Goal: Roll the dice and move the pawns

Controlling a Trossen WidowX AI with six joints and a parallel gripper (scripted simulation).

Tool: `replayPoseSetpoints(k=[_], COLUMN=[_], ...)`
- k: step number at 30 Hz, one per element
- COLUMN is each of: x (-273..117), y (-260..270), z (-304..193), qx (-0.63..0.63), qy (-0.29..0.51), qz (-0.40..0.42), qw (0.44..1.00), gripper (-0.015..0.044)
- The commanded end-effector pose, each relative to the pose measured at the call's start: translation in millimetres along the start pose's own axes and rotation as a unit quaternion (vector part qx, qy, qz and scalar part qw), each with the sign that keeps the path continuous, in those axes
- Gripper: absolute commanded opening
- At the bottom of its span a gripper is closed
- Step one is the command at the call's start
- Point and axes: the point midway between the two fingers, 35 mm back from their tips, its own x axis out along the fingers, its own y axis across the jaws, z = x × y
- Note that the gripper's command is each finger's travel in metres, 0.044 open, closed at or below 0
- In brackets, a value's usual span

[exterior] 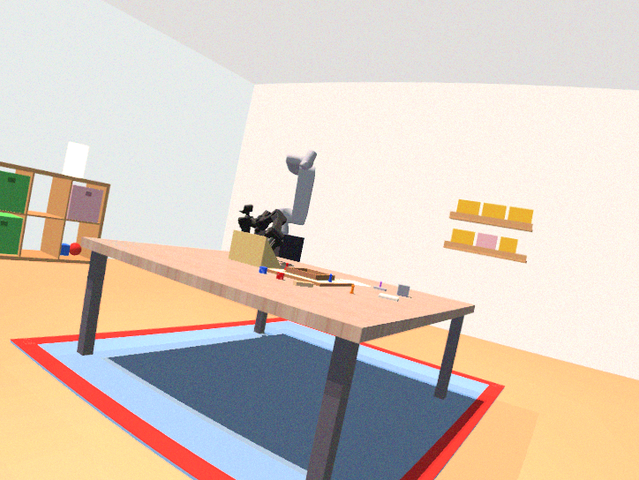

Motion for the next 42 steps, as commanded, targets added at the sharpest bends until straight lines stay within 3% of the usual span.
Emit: replayPoseSetpoints(k=[1,20,42], x=[-23,-193,-429], y=[16,93,101], z=[-28,-171,-267], qx=[0.026,0.157,0.272], qy=[0.023,0.198,0.444], qz=[0.030,0.179,0.261], qw=[0.999,0.951,0.813], gripper=[0.0275,0.0275,0.0275])
